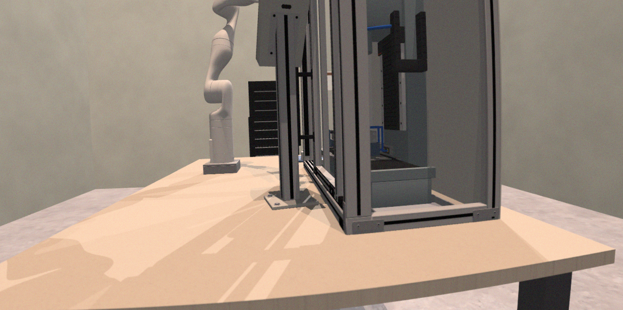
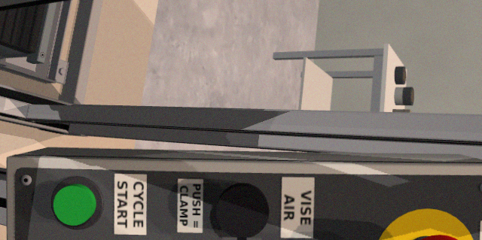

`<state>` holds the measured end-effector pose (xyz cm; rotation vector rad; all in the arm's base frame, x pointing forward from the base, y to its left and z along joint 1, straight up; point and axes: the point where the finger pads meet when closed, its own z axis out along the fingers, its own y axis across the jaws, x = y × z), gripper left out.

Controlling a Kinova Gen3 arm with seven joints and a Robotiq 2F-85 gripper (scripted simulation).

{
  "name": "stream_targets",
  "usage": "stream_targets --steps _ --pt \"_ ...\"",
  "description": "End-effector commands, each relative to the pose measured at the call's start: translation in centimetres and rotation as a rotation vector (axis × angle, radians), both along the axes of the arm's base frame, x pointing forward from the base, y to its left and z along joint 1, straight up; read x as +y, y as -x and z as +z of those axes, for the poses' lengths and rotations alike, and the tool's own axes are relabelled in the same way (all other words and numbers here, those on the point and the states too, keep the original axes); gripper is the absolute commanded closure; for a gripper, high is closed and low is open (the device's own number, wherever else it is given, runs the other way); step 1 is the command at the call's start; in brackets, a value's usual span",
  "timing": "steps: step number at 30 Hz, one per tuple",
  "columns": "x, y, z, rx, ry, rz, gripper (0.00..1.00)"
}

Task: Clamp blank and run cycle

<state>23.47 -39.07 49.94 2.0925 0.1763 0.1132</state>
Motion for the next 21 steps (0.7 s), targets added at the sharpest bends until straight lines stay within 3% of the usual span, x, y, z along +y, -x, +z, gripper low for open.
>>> stream_targets --steps 1,17,21 --pt "0.1 0.1 0.2 0.006 0.002 -0.002 0.9" --pt "0.1 0.1 0.2 0.006 0.002 -0.002 0.9" --pt "2.4 1.3 -2.9 0.031 -0.18 -0.001 0.9"
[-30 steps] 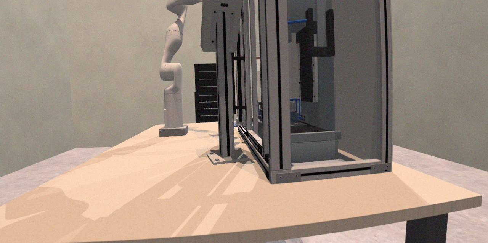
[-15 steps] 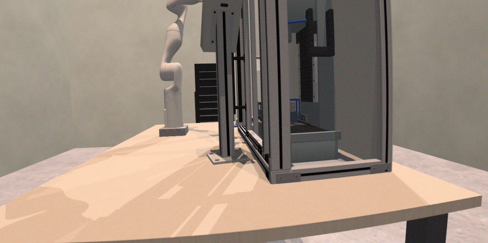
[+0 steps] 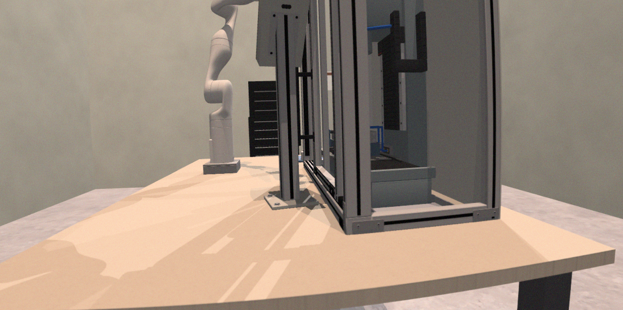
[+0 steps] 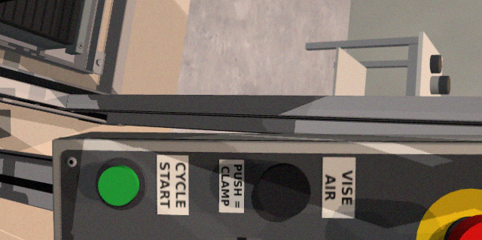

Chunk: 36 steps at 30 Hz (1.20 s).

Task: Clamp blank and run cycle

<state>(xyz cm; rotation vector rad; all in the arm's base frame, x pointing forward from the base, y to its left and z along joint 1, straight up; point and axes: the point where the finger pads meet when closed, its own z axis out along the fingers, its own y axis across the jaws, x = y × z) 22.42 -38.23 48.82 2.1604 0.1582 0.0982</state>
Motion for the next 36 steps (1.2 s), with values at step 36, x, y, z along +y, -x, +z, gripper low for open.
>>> stream_targets --steps 36 --pt "7.3 3.6 -8.9 0.095 -0.591 0.01 0.9"
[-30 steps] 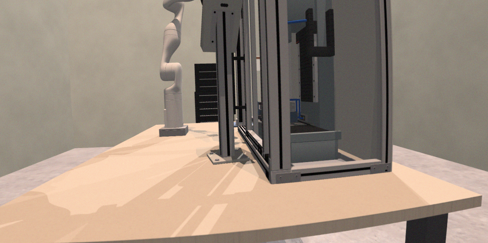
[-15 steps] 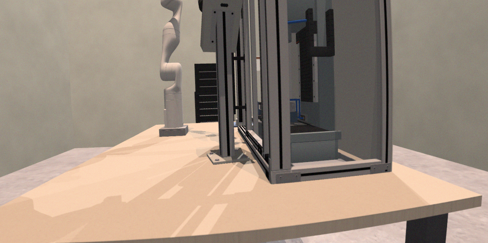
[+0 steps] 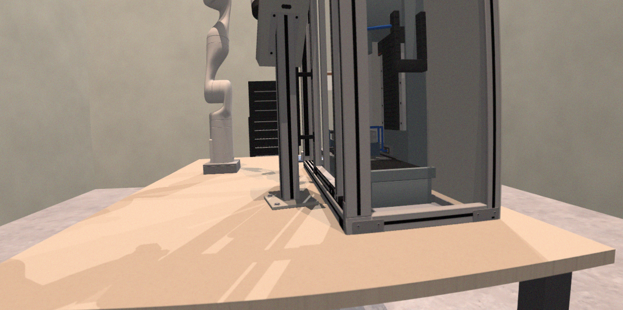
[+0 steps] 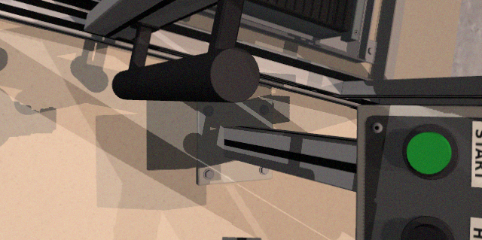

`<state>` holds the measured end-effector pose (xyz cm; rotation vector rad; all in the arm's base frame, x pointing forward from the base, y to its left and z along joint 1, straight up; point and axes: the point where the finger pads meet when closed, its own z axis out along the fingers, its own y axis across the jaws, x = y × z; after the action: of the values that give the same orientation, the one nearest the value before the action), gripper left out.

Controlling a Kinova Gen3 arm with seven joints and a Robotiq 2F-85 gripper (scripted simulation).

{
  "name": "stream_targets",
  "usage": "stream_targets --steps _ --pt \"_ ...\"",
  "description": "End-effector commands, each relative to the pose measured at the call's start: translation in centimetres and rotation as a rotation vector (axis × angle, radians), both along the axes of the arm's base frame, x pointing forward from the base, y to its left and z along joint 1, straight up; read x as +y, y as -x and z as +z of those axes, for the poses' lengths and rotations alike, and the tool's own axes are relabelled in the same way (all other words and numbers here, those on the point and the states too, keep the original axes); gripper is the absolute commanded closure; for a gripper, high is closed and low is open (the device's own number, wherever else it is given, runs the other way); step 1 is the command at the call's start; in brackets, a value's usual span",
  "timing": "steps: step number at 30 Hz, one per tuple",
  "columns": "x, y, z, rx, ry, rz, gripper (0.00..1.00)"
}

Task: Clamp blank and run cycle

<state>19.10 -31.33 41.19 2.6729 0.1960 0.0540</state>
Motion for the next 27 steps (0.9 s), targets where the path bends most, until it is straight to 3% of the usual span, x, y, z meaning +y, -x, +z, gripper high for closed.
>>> stream_targets --steps 1,11,16,27 --pt "0.42 0.28 -1.25 0.011 -0.083 0.009 0.9" --pt "0.42 0.28 -1.25 0.011 -0.083 0.009 0.9" --pt "0.51 0.24 -1.32 0.047 -0.297 0.008 0.9" --pt "0.51 0.24 -1.32 0.047 -0.297 0.008 0.9"
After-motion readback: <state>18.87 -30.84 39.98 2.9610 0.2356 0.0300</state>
